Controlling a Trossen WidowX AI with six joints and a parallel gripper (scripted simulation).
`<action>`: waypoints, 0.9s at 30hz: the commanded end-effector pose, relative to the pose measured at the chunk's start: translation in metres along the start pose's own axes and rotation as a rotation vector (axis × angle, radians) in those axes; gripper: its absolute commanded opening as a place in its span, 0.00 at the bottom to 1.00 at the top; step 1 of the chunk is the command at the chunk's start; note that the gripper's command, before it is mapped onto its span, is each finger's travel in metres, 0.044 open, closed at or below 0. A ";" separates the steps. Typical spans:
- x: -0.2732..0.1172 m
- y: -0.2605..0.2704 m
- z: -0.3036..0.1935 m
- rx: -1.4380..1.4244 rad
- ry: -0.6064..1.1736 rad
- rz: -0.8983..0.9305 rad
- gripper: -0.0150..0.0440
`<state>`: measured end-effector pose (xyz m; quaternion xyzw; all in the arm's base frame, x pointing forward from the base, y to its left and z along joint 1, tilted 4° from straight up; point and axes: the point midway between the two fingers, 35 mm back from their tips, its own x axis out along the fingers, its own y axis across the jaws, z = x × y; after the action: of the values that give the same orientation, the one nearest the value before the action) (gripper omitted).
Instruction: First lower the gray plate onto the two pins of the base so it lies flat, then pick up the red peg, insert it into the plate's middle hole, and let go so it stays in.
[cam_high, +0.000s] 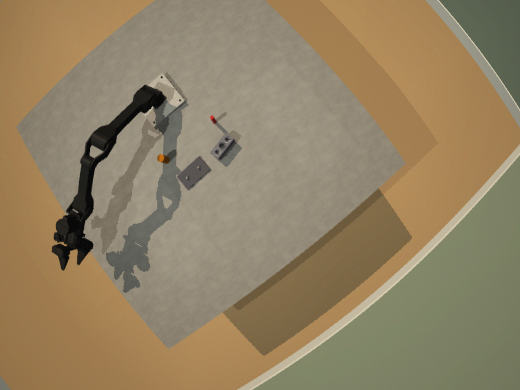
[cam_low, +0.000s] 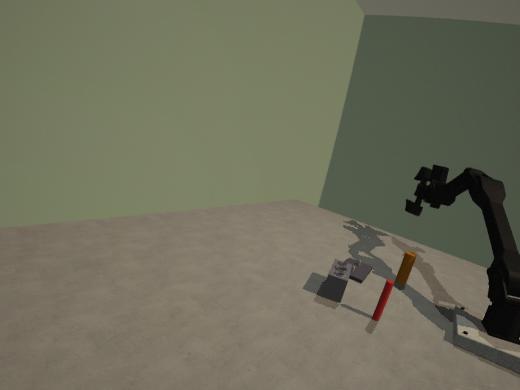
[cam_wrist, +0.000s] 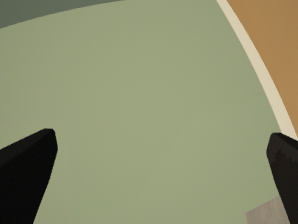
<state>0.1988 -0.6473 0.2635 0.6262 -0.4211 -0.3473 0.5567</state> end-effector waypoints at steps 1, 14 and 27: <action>-0.005 -0.021 -0.062 0.014 0.074 -0.116 1.00; -0.074 -0.080 -0.254 -0.037 0.301 -0.492 1.00; -0.231 -0.125 -0.396 -0.236 0.532 -0.870 1.00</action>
<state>0.4739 -0.3287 0.1924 0.7544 0.0126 -0.4085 0.5137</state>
